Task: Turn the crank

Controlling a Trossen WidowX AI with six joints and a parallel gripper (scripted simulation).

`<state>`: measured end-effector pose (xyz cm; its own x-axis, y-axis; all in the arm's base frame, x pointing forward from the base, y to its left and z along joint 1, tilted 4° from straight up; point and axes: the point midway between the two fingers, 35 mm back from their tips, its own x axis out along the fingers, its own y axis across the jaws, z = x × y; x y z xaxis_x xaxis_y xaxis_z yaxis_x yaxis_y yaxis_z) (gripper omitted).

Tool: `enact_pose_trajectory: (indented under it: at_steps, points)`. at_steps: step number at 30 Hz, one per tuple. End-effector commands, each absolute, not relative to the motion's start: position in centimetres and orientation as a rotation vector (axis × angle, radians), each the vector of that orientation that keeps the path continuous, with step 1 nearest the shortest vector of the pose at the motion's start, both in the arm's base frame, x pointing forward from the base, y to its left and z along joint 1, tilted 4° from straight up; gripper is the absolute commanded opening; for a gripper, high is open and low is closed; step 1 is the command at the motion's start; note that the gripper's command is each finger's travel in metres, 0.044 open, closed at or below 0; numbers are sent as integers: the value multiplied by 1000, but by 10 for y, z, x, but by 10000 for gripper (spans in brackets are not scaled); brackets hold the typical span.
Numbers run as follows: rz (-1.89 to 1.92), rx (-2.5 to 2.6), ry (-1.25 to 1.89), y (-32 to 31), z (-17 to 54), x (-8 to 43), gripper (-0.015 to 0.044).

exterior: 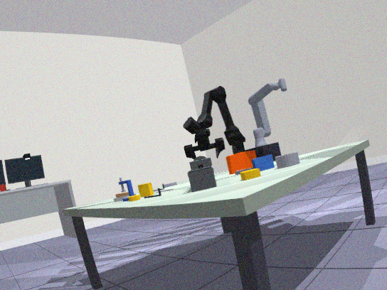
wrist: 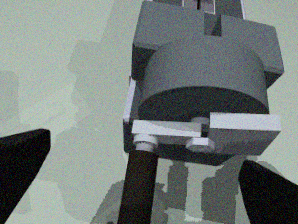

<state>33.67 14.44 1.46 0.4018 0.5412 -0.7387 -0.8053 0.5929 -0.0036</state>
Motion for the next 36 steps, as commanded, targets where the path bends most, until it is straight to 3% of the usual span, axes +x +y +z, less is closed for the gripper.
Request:
enact_pose_trajectory:
  at_steps: [1, 14, 36]
  points:
    - [876, -390, 768, 144, 21, 336, 440]
    - [878, -391, 766, 148, 107, 340, 440]
    - [456, -156, 924, 238, 110, 410, 440]
